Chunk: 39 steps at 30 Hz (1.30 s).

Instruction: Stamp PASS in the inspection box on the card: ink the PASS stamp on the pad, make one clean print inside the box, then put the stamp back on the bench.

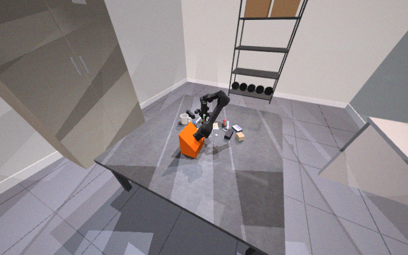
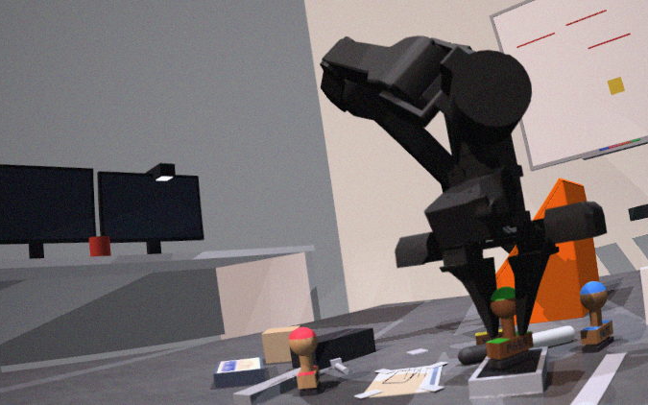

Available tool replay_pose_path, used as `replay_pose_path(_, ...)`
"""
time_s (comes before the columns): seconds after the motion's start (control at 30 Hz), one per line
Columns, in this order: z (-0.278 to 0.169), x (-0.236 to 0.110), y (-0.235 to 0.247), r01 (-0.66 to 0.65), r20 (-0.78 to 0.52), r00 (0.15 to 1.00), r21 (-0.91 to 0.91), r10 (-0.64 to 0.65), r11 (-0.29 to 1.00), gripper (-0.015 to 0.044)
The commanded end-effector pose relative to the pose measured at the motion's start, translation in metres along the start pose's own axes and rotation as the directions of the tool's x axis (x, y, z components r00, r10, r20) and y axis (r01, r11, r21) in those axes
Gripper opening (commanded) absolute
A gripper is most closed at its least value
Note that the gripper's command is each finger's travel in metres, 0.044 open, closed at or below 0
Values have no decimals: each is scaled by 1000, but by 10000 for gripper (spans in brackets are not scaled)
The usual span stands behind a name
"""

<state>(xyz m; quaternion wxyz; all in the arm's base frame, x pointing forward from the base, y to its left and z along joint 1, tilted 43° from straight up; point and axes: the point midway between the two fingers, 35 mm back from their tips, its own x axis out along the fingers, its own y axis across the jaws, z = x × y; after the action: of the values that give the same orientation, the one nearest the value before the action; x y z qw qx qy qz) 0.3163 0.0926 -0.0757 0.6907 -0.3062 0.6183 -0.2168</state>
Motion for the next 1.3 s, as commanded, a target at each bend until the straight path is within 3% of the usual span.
replay_pose_path(0.0, 0, -2, 0, -1, 0, 1000, 5, 1, 1000, 0)
replay_pose_path(1.27, 0, -53, -3, -4, -1, 1000, -12, 4, 1000, 0)
